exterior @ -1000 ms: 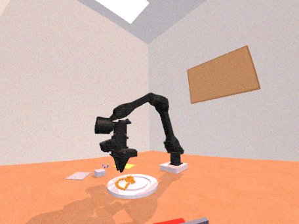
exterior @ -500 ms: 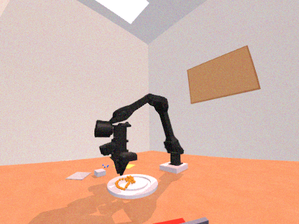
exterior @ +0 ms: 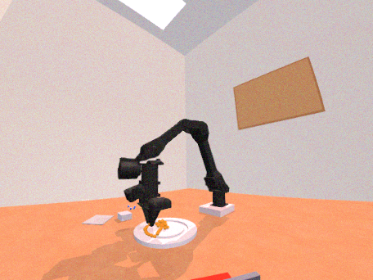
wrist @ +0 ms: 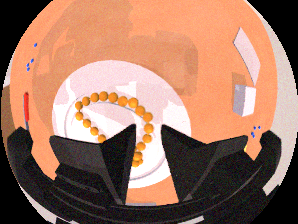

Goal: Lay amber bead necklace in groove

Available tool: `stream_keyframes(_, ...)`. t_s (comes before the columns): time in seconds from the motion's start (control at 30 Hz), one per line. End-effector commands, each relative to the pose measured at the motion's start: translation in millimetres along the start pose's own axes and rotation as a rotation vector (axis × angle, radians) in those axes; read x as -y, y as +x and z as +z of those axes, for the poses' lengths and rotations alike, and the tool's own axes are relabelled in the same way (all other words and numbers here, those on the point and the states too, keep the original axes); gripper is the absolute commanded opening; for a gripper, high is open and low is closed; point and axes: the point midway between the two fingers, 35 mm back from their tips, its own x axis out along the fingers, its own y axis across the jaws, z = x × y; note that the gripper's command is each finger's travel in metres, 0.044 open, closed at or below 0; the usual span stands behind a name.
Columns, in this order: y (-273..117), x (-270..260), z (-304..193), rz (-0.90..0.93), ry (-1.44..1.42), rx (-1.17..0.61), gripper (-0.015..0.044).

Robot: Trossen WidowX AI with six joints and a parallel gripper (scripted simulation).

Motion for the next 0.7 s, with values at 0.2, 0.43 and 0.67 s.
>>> stream_keyframes(0.2,-0.6,0.0,0.1,0.000,0.000,0.000,0.0000)
stream_keyframes(0.43,-0.6,0.0,0.1,0.000,0.000,0.000,0.0000)
stream_keyframes(0.67,-0.6,0.0,0.1,0.000,0.000,0.000,0.0000)
